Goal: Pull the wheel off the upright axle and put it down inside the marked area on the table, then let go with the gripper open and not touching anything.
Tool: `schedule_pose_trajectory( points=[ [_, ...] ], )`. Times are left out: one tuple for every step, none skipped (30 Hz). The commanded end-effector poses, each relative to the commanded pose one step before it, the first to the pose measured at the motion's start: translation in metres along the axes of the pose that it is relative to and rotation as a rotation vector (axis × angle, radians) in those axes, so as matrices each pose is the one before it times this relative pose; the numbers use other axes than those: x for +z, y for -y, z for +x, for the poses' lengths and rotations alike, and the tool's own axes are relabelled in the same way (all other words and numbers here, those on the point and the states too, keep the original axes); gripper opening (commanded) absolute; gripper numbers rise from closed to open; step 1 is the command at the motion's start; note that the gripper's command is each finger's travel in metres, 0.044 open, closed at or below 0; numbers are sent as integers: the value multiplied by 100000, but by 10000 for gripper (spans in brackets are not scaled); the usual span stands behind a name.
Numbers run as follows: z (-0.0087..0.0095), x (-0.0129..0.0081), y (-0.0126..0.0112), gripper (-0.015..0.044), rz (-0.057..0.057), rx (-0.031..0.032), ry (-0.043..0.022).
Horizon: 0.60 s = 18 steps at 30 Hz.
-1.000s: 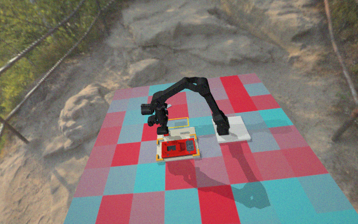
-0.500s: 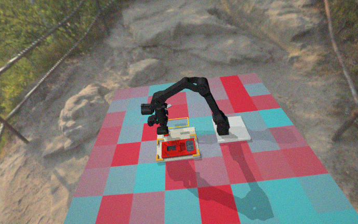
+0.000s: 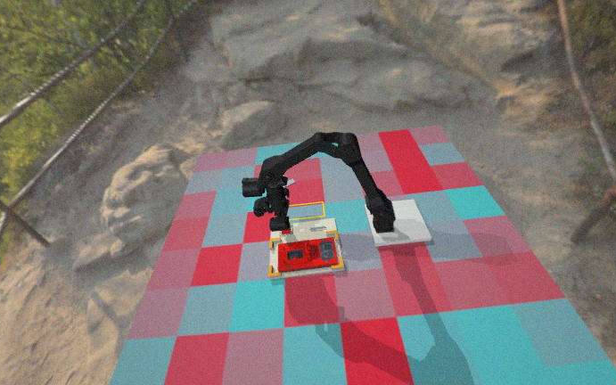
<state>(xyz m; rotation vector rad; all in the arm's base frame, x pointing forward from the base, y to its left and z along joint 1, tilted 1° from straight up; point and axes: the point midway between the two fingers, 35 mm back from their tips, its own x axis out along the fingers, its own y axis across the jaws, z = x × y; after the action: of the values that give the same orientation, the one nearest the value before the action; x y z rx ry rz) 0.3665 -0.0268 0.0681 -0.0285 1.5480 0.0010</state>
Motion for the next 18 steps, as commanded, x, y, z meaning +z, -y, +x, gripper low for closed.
schedule_pose_trajectory(
  points=[
    [-338,15,-6,0,-71,-111,33],
    [-33,1,0,0,-4,-5,-5],
    [-33,1,0,0,-4,-5,-5],
    [-33,1,0,0,-4,-5,-5],
    [-33,1,0,0,-4,-5,-5],
    [-33,1,0,0,-4,-5,-5],
    [-33,1,0,0,-4,-5,-5],
    [-33,1,0,0,-4,-5,-5],
    [-33,1,0,0,-4,-5,-5],
    [-33,1,0,0,-4,-5,-5],
    [-33,1,0,0,-4,-5,-5],
    [-33,1,0,0,-4,-5,-5],
    [-33,1,0,0,-4,-5,-5],
    [-33,1,0,0,-4,-5,-5],
    [-33,1,0,0,-4,-5,-5],
    [-33,1,0,0,-4,-5,-5],
    [-33,1,0,0,-4,-5,-5],
    [-33,1,0,0,-4,-5,-5]
  ],
)
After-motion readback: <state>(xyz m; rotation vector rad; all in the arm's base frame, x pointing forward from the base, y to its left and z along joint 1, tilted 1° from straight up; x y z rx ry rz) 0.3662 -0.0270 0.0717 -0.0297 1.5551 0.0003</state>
